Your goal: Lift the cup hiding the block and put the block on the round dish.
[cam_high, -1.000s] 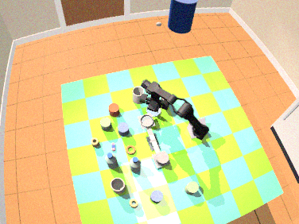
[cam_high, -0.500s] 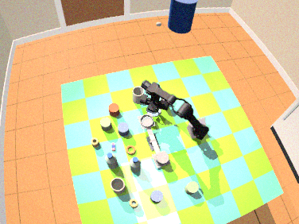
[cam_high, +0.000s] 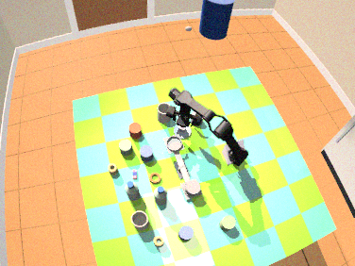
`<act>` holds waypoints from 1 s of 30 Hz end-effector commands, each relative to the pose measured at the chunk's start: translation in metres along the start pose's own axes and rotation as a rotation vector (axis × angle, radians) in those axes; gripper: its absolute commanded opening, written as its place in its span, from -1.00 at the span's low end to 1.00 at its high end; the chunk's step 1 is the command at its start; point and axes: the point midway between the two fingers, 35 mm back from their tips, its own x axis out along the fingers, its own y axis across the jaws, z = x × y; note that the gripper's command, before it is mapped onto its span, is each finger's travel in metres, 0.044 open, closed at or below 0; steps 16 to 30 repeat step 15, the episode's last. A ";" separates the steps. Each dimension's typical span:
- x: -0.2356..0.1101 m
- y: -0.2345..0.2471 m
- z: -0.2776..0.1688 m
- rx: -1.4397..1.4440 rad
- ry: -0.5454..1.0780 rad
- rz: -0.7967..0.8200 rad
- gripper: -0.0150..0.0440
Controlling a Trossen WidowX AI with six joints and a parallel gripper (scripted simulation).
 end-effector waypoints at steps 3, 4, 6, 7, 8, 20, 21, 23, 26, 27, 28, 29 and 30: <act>-0.027 0.001 0.000 -0.002 0.003 0.005 1.00; -0.040 0.002 0.000 0.000 0.002 0.002 1.00; -0.050 0.004 0.000 0.001 0.001 0.001 1.00; -0.050 0.004 0.000 0.001 0.001 0.001 1.00; -0.050 0.004 0.000 0.001 0.001 0.001 1.00; -0.050 0.004 0.000 0.001 0.001 0.001 1.00; -0.050 0.004 0.000 0.001 0.001 0.001 1.00; -0.050 0.004 0.000 0.001 0.001 0.001 1.00; -0.050 0.004 0.000 0.001 0.001 0.001 1.00; -0.050 0.004 0.000 0.001 0.001 0.001 1.00; -0.050 0.004 0.000 0.001 0.001 0.001 1.00; -0.050 0.004 0.000 0.001 0.001 0.001 1.00; -0.050 0.004 0.000 0.001 0.001 0.001 1.00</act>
